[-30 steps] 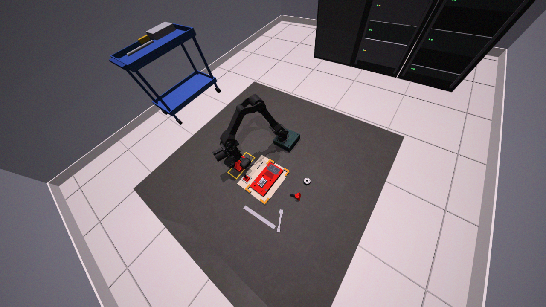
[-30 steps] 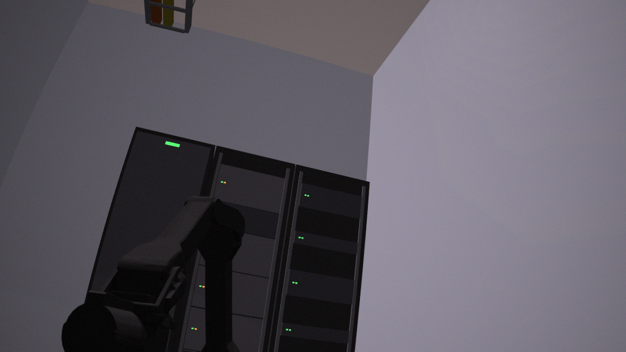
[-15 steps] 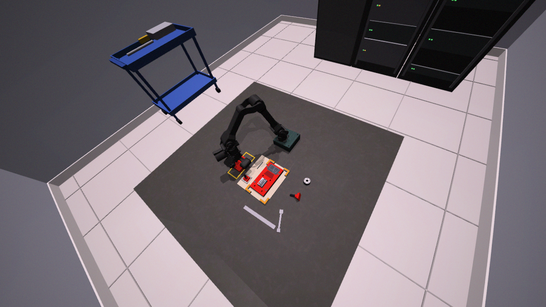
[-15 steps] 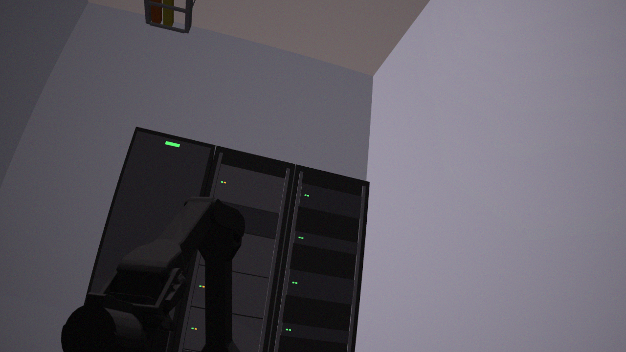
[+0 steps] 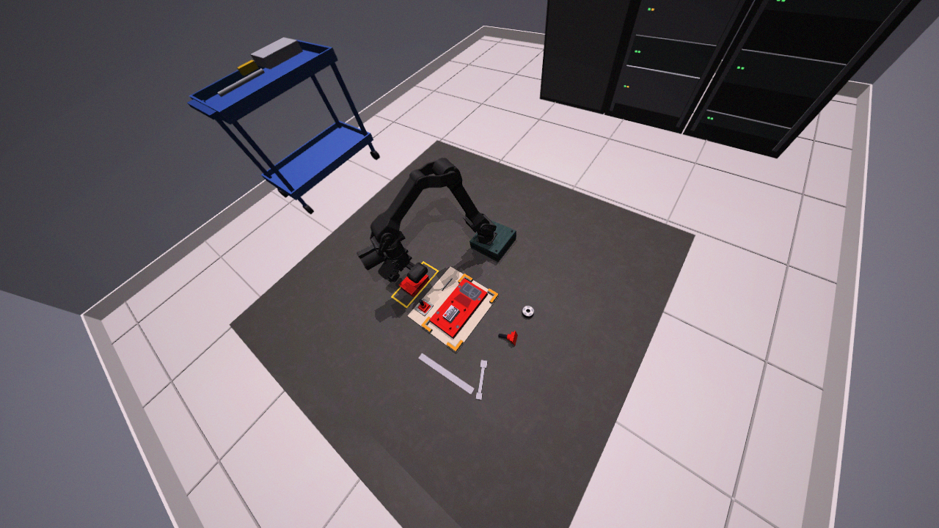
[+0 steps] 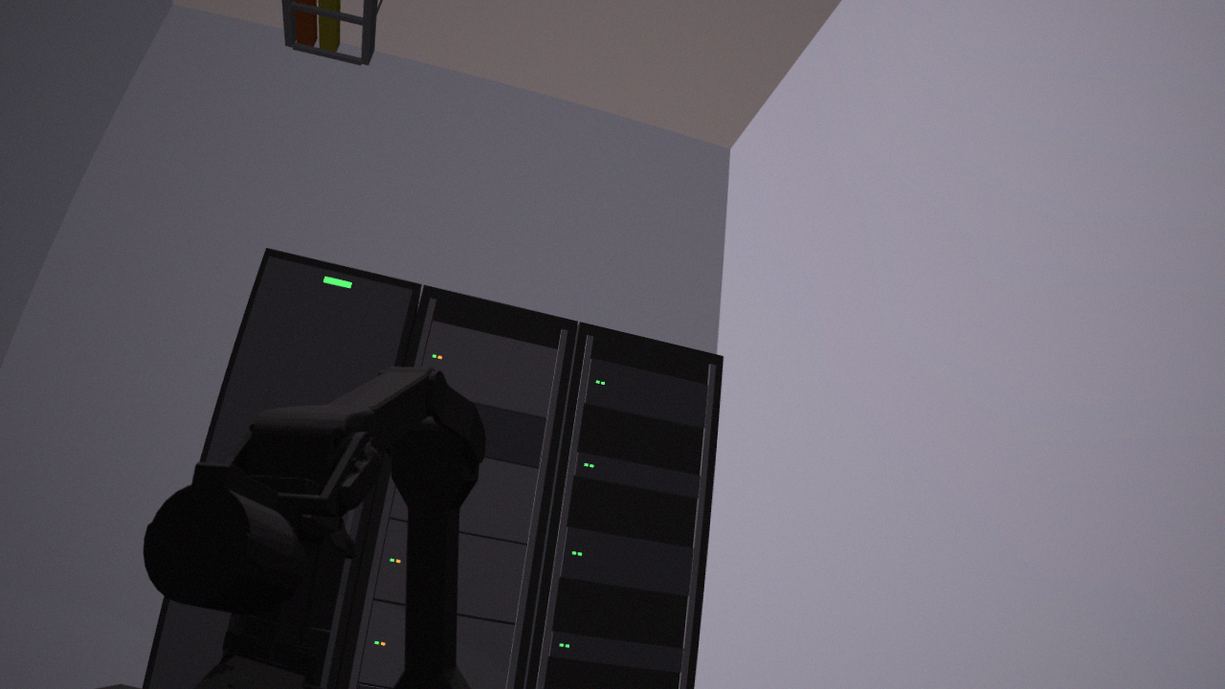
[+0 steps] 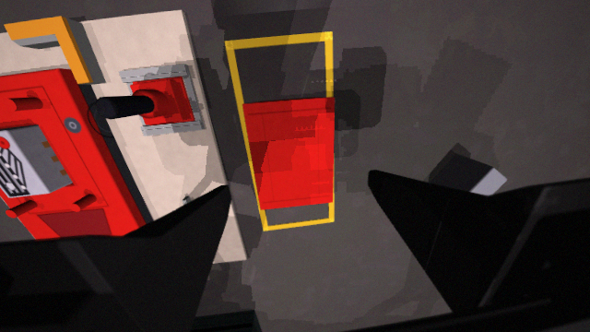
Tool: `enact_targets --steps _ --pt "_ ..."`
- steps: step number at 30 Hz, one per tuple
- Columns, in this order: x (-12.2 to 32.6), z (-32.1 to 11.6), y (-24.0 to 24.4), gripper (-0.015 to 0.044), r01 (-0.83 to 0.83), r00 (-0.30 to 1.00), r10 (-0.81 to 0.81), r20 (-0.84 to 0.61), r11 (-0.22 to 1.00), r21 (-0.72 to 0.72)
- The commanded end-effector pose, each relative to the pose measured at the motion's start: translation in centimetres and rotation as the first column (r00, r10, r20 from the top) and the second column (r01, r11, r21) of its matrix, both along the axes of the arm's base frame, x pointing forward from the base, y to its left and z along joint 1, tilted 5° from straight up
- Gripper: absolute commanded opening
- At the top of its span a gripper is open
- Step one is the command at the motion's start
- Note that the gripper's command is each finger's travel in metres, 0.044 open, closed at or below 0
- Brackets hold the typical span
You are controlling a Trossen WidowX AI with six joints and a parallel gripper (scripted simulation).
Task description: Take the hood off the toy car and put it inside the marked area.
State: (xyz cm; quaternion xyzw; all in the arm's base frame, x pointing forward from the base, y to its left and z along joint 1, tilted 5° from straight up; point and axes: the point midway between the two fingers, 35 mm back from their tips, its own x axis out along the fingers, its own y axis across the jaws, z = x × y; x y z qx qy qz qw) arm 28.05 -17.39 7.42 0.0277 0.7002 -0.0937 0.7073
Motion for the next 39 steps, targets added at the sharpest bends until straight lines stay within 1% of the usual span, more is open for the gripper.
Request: enact_targets --steps 1,39 --pt "0.02 1.72 0.25 0.0440 0.001 1.000 -0.001 0.015 1.000 -0.001" --pt "0.02 1.72 0.25 0.0440 0.001 1.000 -0.001 0.015 1.000 -0.001"
